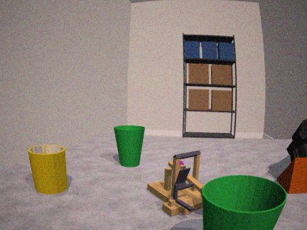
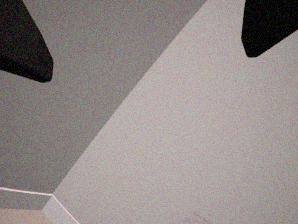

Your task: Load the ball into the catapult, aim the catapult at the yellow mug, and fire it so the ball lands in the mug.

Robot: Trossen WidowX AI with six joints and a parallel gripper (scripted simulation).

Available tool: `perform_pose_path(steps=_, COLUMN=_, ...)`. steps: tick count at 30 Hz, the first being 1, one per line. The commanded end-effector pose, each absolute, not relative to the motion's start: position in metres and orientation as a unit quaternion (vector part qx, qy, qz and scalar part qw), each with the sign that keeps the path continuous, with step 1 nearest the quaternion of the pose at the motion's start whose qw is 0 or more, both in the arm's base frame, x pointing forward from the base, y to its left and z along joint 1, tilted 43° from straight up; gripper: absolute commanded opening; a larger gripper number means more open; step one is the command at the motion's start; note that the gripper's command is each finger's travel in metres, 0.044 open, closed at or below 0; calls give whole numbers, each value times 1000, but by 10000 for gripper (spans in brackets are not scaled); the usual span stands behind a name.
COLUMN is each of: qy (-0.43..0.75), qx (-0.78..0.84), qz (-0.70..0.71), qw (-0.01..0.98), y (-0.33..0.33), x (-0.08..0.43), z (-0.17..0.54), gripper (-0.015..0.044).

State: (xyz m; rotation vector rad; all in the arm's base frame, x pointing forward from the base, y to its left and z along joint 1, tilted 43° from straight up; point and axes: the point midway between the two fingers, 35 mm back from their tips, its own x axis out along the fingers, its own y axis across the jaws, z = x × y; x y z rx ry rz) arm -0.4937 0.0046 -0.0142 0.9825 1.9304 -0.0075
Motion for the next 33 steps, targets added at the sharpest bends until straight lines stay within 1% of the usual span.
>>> perform_pose_path(steps=1, qy=788, qx=401, qz=-4, qw=468, y=4, x=-494, z=-14, gripper=426)
perform_pose_path(steps=2, qy=788, qx=401, qz=-5, qw=467, y=3, x=-494, z=-13, gripper=440)
perform_pose_path(steps=33, qy=833, qx=355, qz=-233, qw=354, y=-95, x=-495, z=69, gripper=440)
